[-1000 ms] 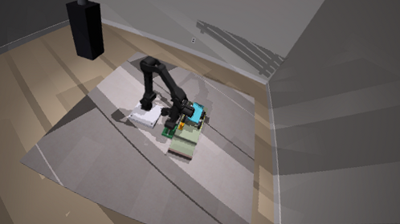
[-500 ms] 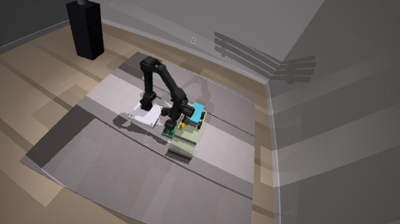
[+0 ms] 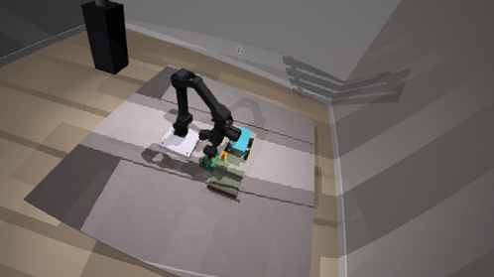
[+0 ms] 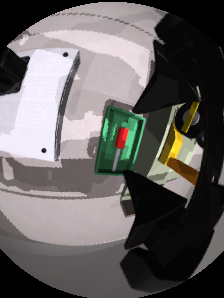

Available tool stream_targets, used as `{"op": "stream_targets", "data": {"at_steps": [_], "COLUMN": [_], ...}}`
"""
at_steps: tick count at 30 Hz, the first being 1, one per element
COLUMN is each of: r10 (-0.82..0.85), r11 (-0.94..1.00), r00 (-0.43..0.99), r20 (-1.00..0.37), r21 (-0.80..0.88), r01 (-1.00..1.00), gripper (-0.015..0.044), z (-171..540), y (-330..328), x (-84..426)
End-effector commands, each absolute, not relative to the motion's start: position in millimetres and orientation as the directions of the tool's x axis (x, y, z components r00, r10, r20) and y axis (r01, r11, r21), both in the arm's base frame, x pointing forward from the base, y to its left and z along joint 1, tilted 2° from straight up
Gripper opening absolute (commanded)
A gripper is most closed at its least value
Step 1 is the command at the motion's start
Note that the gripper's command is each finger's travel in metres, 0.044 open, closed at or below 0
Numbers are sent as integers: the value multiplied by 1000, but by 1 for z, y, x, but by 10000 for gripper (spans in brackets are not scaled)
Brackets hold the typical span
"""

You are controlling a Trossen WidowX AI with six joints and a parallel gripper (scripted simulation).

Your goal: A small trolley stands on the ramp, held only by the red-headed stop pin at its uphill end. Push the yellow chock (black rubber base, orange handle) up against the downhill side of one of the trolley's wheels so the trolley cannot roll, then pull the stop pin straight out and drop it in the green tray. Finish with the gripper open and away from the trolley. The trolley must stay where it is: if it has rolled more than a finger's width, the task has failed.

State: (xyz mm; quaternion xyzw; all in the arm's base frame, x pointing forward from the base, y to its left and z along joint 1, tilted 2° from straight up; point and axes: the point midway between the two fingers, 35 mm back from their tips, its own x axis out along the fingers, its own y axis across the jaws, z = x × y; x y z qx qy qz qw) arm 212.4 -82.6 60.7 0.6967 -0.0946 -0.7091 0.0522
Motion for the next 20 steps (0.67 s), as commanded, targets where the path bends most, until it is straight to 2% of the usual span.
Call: {"op": "stream_targets", "data": {"at_steps": [1,20], "r10": [-212,-211], "r11": [-975,-975], "r00": [-13,-13], "r20": [-977,-977], "r21": [212,212], "r01": [-65,-65], "gripper": [440,440], "z": [77,124], "y": [-82,-81], "x": [213,215]}}
